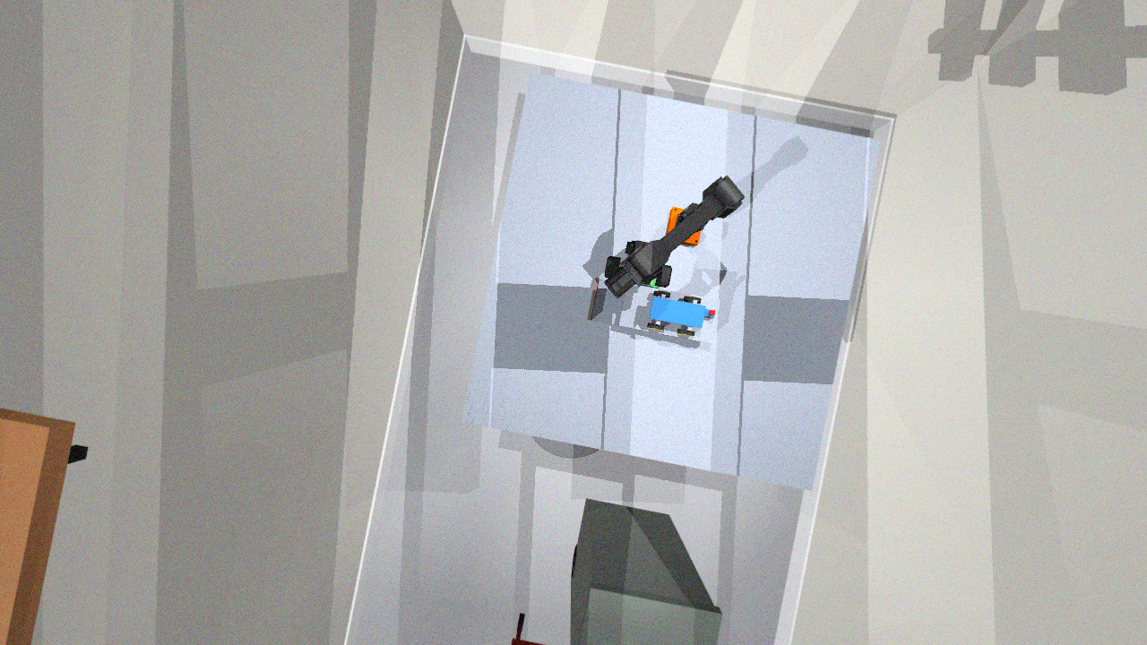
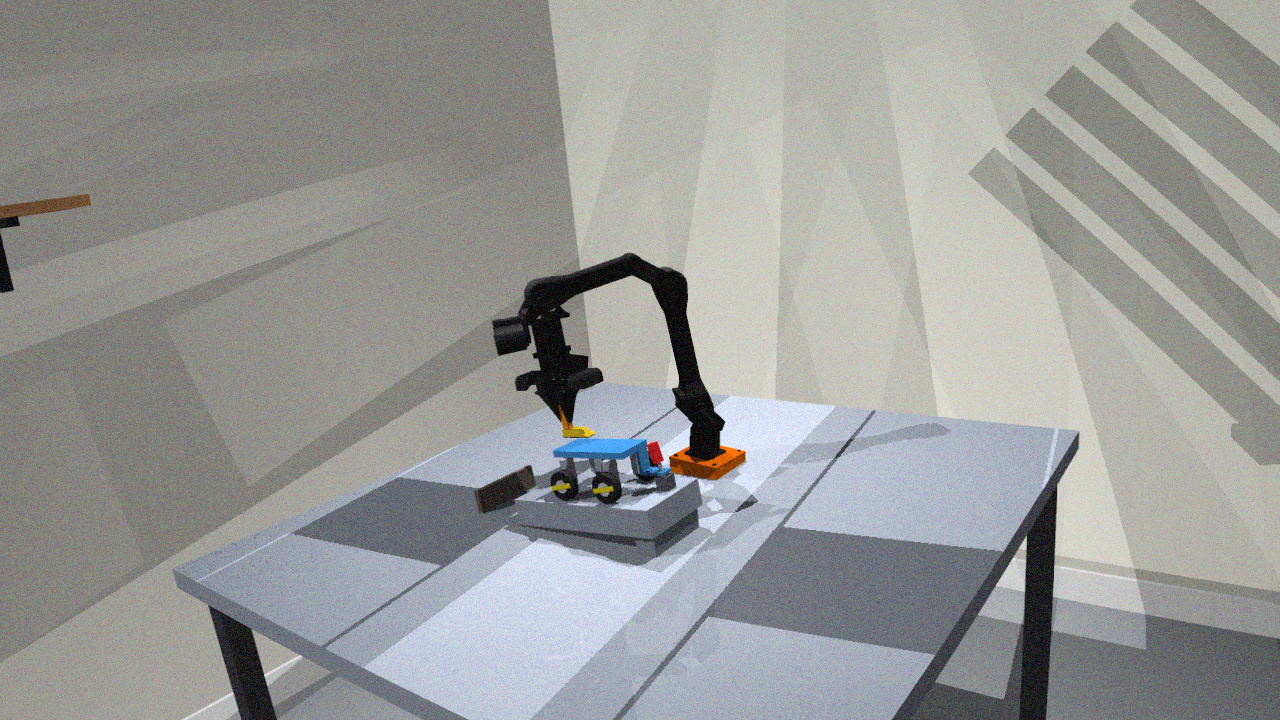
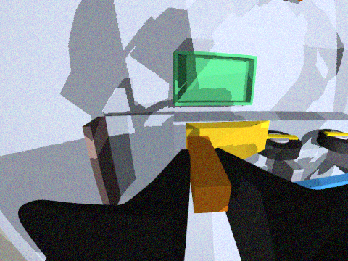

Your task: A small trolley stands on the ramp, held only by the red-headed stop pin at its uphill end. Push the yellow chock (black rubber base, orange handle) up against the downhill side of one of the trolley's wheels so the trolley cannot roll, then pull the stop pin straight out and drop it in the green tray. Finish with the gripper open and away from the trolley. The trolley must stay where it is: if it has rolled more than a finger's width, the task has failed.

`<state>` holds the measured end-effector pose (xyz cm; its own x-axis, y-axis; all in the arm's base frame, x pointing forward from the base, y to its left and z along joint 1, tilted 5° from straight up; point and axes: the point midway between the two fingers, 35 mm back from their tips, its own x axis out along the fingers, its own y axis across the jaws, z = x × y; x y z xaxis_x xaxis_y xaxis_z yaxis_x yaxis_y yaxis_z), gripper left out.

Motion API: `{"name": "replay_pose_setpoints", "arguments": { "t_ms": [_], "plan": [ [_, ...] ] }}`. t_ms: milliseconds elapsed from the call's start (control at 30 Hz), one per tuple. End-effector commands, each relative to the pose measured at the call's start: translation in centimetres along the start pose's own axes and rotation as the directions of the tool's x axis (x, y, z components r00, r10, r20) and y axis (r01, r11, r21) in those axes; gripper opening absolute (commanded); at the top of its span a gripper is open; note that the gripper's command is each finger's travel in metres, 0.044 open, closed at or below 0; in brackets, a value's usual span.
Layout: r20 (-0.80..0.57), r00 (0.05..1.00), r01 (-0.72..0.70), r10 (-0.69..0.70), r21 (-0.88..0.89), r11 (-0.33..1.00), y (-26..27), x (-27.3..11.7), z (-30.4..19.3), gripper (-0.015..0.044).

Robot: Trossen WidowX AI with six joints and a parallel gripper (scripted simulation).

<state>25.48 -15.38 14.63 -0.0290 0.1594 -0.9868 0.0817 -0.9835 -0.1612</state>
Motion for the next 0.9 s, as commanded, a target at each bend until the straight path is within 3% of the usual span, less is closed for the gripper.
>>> {"name": "replay_pose_setpoints", "arguments": {
  "t_ms": [0,300,867],
  "plan": [
    [0.000,1.000,0.006,-0.006,0.012,1.000,0.1,0.2,-0.6,0.0000],
    [-0.002,1.000,0.006,-0.006,0.012,1.000,0.4,0.7,-2.9,0.0000],
    [-0.003,1.000,0.006,-0.006,0.012,1.000,0.5,3.9,-3.0,0.0000]
  ]
}}
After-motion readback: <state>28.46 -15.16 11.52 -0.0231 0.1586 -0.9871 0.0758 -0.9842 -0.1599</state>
